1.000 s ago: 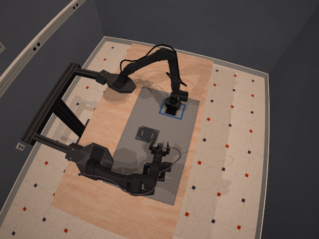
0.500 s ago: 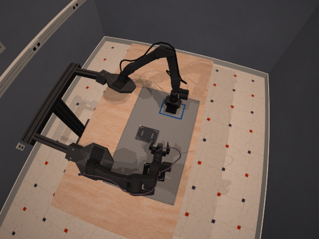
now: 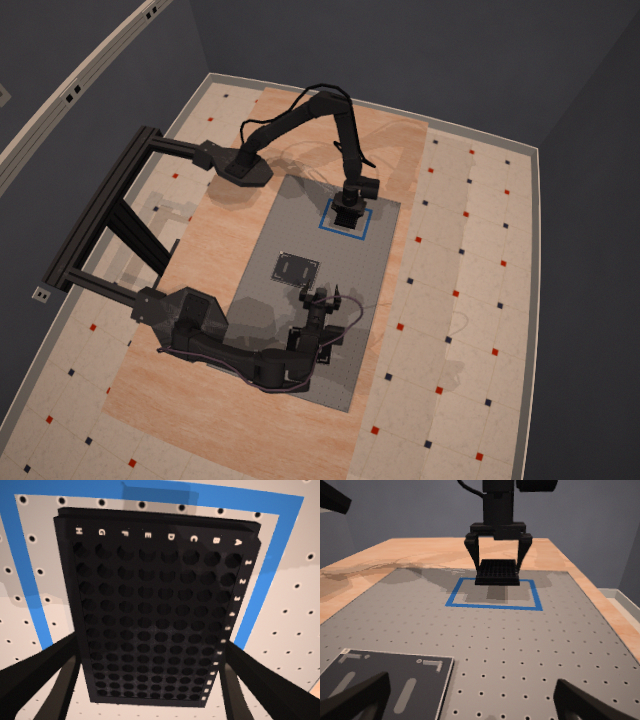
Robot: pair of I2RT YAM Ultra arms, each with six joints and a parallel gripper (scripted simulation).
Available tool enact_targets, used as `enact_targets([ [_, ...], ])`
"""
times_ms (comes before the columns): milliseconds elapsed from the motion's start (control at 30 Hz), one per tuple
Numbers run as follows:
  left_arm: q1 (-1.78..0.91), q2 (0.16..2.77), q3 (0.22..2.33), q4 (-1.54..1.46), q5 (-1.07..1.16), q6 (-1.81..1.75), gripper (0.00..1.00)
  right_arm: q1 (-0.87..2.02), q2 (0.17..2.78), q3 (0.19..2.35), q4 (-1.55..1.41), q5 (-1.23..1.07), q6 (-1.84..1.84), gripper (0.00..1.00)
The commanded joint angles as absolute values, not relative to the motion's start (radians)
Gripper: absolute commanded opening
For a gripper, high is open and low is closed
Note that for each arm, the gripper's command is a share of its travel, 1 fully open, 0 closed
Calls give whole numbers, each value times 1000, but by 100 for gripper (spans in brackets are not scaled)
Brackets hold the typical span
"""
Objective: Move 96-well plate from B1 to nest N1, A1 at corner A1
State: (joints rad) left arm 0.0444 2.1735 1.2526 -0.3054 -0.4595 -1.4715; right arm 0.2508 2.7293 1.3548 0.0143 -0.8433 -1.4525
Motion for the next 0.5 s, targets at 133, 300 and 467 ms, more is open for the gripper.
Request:
enact_targets([
  [133,41,2202,1254,-273,-462,-1456,79,270,2711,1347,16,-882,-1462,100],
  [300,52,2215,1269,-261,-460,-1450,79,270,2711,1347,16,-882,-1462,100],
  [467,60,2235,1274,-262,-458,-1452,79,270,2711,1347,16,-882,-1462,100],
])
